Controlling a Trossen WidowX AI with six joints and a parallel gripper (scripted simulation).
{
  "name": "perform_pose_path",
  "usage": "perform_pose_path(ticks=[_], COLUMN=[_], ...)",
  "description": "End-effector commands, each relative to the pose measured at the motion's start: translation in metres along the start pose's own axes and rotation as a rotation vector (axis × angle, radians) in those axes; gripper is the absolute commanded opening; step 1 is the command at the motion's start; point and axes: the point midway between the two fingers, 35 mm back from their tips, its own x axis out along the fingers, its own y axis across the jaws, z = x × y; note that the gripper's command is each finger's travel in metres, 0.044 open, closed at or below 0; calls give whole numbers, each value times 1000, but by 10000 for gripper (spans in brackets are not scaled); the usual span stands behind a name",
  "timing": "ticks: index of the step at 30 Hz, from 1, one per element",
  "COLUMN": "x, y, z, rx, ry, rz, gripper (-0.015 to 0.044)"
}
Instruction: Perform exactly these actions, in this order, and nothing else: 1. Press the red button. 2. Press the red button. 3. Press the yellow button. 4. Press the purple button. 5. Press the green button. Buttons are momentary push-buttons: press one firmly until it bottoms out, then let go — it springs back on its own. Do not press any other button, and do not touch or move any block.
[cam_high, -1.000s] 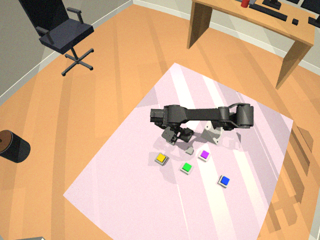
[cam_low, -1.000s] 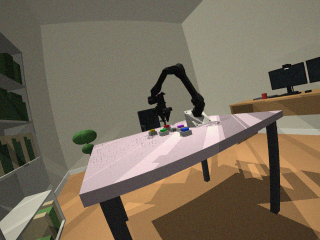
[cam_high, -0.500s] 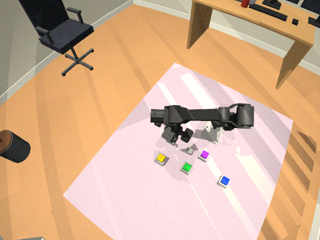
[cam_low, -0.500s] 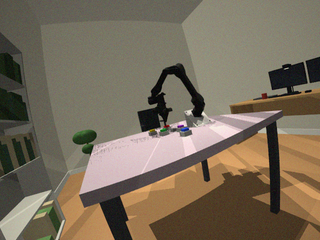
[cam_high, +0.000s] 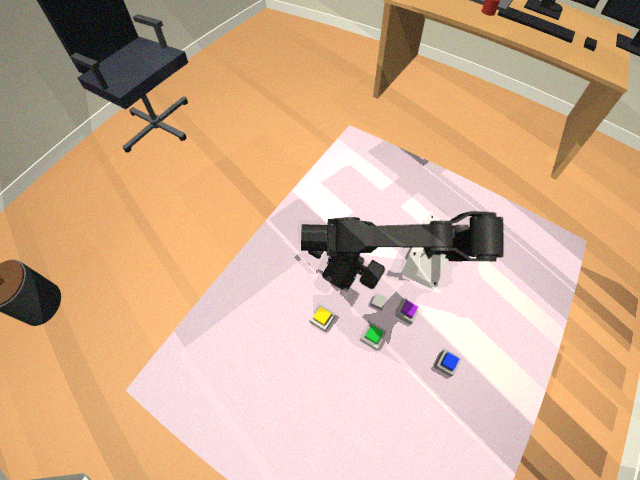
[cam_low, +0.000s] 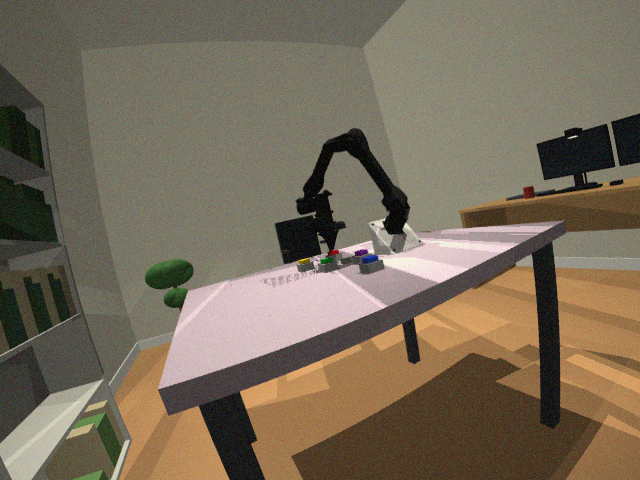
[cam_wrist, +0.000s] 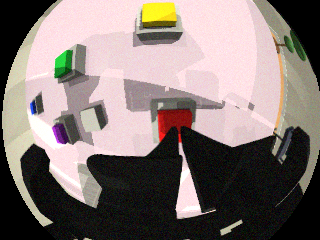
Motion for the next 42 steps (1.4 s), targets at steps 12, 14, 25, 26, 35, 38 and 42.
perform_pose_path(ticks=[12,14,25,26,35,38,42], x=[13,13,10,2,-18,-13,-7], y=[2,2,1,1,1,1,1], z=[-1,-1,-1,0,-1,-1,-1], rx=[5,5,0,2,5,5,5], ry=[0,0,0,0,0,0,0], rz=[5,5,2,2,4,4,4], gripper=[20,20,20,20,20,20,20])
